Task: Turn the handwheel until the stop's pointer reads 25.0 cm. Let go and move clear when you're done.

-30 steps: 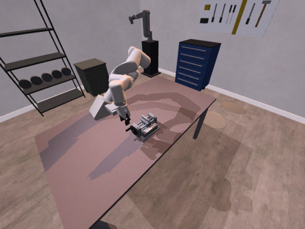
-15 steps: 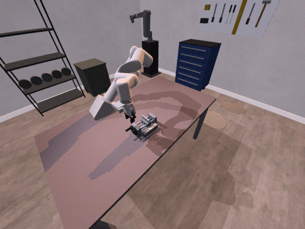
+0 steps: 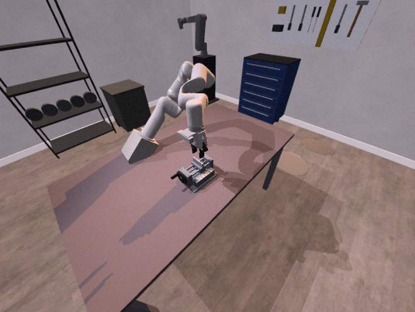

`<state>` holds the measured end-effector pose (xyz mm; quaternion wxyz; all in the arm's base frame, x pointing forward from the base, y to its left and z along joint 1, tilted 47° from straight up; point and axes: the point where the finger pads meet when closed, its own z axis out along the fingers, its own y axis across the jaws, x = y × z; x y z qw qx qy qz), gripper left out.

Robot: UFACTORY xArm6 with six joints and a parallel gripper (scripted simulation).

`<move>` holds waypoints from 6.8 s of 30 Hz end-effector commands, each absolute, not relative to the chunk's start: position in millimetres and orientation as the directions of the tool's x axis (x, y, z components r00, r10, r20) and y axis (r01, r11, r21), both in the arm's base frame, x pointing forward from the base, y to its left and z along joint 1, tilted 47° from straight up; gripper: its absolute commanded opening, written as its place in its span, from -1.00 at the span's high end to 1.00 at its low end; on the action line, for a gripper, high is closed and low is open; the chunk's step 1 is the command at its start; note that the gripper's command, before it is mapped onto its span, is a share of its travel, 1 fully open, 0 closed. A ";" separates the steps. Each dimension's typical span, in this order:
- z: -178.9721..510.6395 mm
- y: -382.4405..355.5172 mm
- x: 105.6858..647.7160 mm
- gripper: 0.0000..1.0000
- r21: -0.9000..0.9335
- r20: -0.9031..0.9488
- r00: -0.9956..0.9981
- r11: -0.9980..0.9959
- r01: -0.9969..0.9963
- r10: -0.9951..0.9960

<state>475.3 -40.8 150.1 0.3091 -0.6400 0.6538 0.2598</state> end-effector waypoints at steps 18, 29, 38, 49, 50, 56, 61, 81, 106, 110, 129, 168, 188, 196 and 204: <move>180.4 19.9 490.9 -0.13 -0.058 -0.733 0.008 0.051 -0.997 -0.681; 180.4 19.9 490.9 -0.13 -0.058 -0.733 0.008 0.051 -0.997 -0.681; 180.4 19.9 490.9 -0.13 -0.058 -0.733 0.008 0.051 -0.997 -0.681; 180.4 19.9 490.9 -0.13 -0.058 -0.733 0.008 0.051 -0.997 -0.681; 180.4 19.9 490.9 -0.13 -0.058 -0.733 0.008 0.051 -0.997 -0.681; 180.4 19.9 490.9 -0.13 -0.058 -0.733 0.008 0.051 -0.997 -0.681; 180.4 19.9 490.9 -0.13 -0.058 -0.733 0.008 0.051 -0.997 -0.681; 180.4 19.9 490.9 -0.13 -0.058 -0.733 0.008 0.051 -0.997 -0.681; 180.4 19.9 490.9 -0.13 -0.058 -0.733 0.008 0.051 -0.997 -0.681; 180.4 19.9 490.9 -0.13 -0.058 -0.733 0.008 0.051 -0.997 -0.681; 115.9 -38.2 473.8 -0.13 -0.058 -0.733 0.008 0.051 -0.997 -0.681; 10.1 -128.9 446.4 -0.13 -0.058 -0.733 0.008 0.051 -0.997 -0.681; 2.4 -120.6 447.3 -0.13 -0.058 -0.733 0.008 0.051 -0.997 -0.681; -10.5 -106.7 448.8 -0.13 -0.058 -0.733 0.008 0.051 -0.997 -0.681; -29.2 -86.5 450.9 -0.13 -0.058 -0.733 0.008 0.051 -0.997 -0.681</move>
